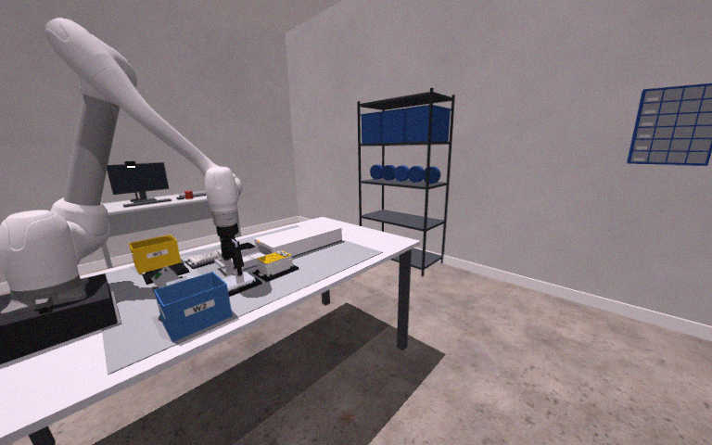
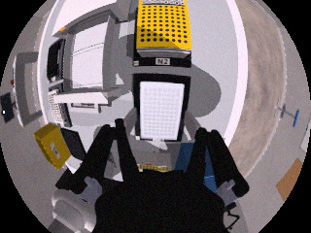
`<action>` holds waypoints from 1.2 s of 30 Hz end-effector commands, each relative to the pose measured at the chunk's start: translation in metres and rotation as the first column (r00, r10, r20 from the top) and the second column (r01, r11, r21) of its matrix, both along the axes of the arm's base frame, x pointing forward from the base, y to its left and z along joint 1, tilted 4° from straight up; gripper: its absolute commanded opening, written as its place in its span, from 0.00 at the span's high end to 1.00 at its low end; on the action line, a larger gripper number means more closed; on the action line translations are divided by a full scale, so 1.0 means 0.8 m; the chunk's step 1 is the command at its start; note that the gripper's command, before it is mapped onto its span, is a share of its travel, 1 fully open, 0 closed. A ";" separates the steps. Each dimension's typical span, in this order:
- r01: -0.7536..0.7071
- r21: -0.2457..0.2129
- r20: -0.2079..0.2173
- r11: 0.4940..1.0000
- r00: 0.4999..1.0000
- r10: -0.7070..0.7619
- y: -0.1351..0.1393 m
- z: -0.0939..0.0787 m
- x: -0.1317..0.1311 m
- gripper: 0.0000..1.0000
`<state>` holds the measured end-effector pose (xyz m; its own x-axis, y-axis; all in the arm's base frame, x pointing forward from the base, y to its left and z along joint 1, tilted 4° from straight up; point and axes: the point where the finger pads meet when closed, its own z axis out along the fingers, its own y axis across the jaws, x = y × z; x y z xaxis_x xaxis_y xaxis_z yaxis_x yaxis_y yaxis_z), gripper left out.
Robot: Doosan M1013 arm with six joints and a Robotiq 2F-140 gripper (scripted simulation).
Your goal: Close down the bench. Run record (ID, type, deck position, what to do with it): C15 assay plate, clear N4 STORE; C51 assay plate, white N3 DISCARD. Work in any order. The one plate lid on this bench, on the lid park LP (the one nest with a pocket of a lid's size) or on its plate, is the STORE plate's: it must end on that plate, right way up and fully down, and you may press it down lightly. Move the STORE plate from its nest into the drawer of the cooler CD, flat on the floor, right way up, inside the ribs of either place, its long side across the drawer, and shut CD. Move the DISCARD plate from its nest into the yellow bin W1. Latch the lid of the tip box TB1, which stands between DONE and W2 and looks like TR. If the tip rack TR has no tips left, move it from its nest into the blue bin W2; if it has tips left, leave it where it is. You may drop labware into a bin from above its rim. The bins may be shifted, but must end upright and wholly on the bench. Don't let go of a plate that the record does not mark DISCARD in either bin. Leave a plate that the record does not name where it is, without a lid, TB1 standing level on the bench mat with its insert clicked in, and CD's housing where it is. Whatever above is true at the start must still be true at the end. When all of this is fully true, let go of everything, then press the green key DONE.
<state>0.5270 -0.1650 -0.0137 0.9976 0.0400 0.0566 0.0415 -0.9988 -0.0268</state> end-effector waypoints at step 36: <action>0.000 0.000 0.000 1.000 1.000 0.000 0.001 -0.025 0.001 0.38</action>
<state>0.5281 -0.1644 -0.0338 0.9976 0.0400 0.0565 0.0415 -0.9988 -0.0268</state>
